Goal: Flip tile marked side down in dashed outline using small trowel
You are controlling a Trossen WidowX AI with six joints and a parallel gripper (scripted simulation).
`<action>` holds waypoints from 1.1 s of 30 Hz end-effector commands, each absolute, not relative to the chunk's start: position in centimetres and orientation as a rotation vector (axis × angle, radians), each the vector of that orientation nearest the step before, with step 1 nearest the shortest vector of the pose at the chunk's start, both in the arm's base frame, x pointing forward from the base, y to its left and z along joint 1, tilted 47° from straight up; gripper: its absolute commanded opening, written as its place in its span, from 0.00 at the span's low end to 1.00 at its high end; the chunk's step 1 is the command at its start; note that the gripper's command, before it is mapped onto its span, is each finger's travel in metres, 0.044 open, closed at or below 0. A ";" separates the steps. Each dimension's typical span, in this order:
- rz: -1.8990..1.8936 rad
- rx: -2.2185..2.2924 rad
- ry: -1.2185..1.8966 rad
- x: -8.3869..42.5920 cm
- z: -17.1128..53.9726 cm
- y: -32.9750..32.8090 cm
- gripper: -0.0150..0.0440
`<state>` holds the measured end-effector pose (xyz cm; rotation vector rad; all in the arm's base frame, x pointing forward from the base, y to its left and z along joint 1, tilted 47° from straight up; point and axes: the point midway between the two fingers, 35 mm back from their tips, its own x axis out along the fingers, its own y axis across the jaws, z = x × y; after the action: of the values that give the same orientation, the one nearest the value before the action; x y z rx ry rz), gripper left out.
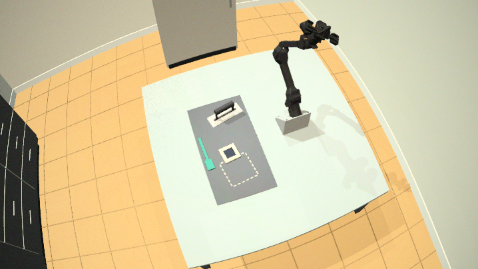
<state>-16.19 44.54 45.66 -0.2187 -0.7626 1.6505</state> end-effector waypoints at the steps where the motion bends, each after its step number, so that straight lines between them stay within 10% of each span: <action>1: 1.650 -0.219 -0.763 -16.2 45.7 44.5 0.34; 10: 1.601 -0.275 -0.695 -13.2 44.5 45.8 0.71; 33: 1.130 -0.577 -0.198 11.2 36.5 46.8 0.71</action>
<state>7.24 47.78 37.32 -0.5523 -0.2737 1.2187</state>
